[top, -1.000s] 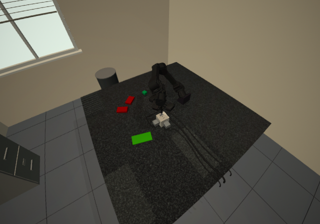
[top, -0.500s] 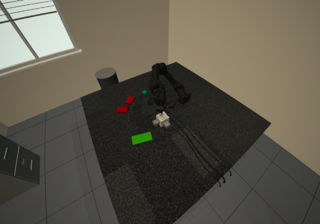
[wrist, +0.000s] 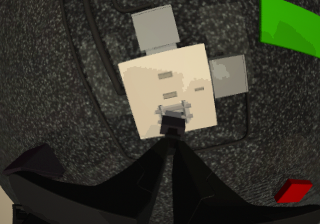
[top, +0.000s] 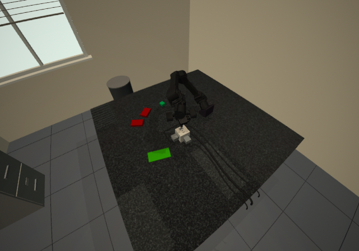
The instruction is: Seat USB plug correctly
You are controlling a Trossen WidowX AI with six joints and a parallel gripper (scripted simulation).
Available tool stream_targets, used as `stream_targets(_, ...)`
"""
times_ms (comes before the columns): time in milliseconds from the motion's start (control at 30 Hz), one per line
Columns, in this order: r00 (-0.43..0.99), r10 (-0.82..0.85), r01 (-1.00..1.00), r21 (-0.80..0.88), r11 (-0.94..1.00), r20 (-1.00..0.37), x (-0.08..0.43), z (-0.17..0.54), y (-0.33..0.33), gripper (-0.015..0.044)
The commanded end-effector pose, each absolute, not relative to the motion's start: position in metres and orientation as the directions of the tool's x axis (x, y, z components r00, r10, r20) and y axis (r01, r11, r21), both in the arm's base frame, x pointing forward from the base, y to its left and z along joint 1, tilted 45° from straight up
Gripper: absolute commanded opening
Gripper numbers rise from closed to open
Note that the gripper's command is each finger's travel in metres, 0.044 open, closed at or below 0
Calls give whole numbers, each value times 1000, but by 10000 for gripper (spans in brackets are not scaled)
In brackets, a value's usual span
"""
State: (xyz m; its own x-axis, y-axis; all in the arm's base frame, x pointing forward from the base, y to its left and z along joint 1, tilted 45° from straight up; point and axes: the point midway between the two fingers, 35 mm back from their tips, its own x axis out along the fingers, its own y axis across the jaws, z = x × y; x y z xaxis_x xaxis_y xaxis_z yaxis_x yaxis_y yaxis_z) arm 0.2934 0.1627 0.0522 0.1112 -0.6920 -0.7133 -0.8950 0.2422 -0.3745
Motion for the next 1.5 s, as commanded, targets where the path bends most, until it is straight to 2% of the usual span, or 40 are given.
stream_targets(0, 112, -691, -932, -317, 176, -715, 294, 52, 163, 0)
stream_targets(333, 112, -691, -988, -156, 1, -714, 294, 52, 163, 0)
stream_targets(1467, 111, -697, -989, -149, -7, -708, 294, 51, 160, 0)
